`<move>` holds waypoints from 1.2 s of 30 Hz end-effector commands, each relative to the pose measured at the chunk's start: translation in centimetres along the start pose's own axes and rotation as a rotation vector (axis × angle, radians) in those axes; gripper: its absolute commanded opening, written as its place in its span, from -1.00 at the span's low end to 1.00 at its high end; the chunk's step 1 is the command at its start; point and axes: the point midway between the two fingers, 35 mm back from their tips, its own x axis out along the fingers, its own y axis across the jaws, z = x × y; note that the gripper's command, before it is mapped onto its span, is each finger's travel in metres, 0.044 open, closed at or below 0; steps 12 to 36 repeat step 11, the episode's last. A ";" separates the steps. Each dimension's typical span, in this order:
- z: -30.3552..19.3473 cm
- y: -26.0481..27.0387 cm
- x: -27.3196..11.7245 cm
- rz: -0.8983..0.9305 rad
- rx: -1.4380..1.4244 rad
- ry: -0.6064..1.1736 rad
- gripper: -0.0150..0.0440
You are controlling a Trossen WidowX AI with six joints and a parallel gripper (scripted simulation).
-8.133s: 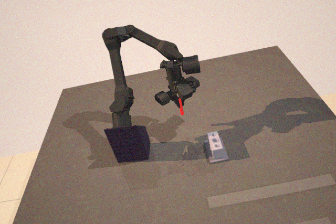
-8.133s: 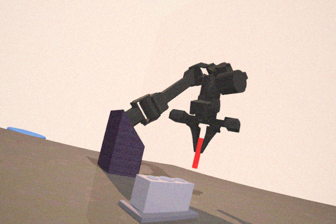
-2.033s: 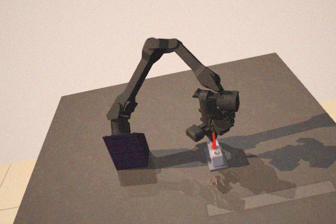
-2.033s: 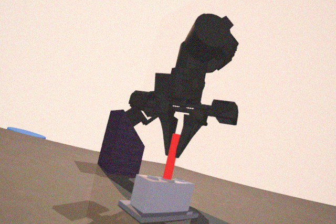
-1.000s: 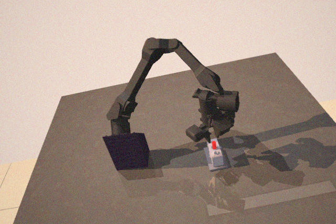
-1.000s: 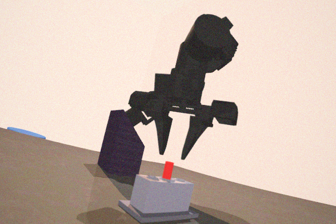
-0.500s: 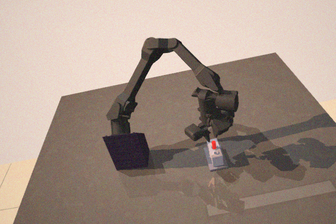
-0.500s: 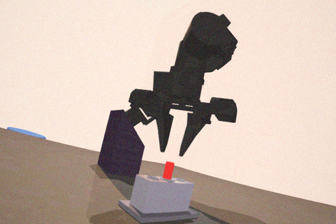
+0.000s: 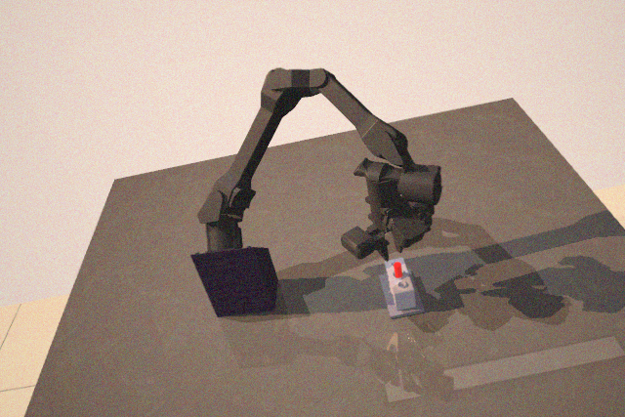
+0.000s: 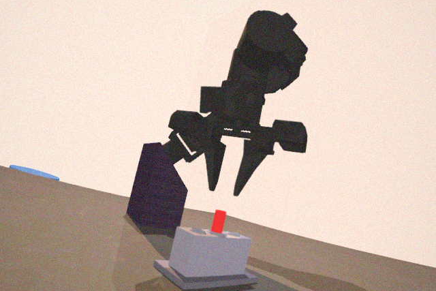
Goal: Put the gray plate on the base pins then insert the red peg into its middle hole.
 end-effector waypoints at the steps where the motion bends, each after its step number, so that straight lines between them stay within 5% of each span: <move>1: 0.0 0.0 -0.3 -0.001 -0.006 -0.004 0.02; 36: -0.2 -0.1 -0.9 -0.001 -0.005 -0.004 0.02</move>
